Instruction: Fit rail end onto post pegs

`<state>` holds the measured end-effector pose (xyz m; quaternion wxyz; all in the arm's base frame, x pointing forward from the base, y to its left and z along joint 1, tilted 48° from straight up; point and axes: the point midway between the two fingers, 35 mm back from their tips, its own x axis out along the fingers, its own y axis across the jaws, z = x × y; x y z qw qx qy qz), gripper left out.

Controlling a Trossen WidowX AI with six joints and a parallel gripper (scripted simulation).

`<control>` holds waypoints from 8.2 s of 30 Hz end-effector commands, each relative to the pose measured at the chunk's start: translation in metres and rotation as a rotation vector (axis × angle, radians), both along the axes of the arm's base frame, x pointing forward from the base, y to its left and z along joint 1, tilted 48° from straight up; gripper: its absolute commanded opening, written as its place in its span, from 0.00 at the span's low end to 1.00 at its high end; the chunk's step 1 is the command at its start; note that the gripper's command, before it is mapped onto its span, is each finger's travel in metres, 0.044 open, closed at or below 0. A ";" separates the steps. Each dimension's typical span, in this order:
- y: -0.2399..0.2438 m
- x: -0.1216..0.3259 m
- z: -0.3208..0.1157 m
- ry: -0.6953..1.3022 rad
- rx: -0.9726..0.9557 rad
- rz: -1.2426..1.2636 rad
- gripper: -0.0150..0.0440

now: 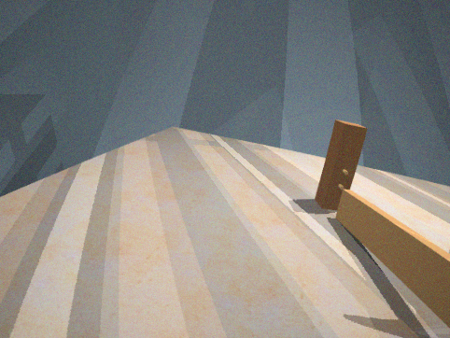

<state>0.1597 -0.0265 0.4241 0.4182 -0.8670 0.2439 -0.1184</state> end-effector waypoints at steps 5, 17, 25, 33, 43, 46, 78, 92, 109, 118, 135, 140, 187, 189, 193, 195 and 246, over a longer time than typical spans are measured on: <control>-0.034 -0.023 0.006 -0.083 0.136 0.040 1.00; -0.156 -0.017 -0.047 -0.122 0.606 0.220 1.00; -0.192 0.039 -0.131 0.026 0.922 0.304 1.00; -0.178 0.102 -0.243 0.301 1.214 0.400 1.00; -0.102 0.131 -0.364 0.712 1.454 0.470 1.00; -0.077 0.129 -0.393 0.835 1.497 0.483 1.00; -0.007 0.121 -0.472 1.120 1.517 0.560 1.00; 0.009 0.126 -0.487 1.120 1.518 0.562 1.00; 0.021 0.128 -0.498 1.120 1.521 0.565 0.78; 0.021 0.128 -0.498 1.120 1.521 0.565 0.38; 0.021 0.128 -0.498 1.120 1.521 0.565 0.25; 0.020 0.127 -0.497 1.120 1.521 0.565 0.25; 0.003 0.125 -0.481 1.120 1.520 0.565 0.25; 0.002 0.125 -0.480 1.120 1.520 0.565 0.25; 0.001 0.124 -0.479 1.120 1.520 0.565 0.25; 0.000 0.124 -0.478 1.120 1.520 0.565 0.25; -0.004 0.122 -0.475 1.120 1.519 0.564 0.25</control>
